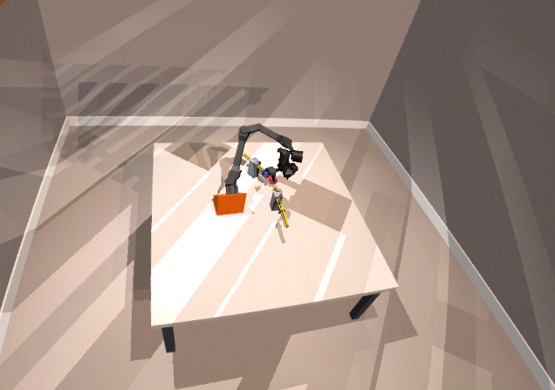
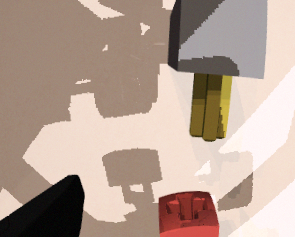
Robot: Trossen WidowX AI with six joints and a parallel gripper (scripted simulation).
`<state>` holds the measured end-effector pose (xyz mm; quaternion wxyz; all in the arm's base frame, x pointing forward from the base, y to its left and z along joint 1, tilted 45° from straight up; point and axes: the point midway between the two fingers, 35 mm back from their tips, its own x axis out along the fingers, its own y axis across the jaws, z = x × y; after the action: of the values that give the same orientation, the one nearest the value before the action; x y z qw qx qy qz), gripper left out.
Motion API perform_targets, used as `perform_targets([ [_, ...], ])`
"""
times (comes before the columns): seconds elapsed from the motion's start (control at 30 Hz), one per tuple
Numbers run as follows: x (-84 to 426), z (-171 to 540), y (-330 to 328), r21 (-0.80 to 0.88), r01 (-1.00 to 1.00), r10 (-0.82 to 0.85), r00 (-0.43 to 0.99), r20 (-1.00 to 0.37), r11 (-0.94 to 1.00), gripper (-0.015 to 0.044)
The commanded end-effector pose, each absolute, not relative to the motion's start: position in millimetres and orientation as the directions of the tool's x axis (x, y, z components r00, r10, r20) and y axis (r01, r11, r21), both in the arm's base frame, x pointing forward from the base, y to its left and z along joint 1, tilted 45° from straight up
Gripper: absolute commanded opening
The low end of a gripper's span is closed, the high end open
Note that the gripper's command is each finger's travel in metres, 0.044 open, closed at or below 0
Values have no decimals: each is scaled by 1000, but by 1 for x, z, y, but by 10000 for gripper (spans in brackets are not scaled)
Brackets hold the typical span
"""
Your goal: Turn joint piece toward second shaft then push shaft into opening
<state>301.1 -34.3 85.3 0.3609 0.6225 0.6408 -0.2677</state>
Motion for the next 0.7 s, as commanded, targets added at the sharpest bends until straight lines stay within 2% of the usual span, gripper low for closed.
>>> perform_targets([
  [0.0,300,84,-33,84,995,602,30,-798,62,440],
  [0.67,302,28,22,85,994,604,30,-796,63,440],
])
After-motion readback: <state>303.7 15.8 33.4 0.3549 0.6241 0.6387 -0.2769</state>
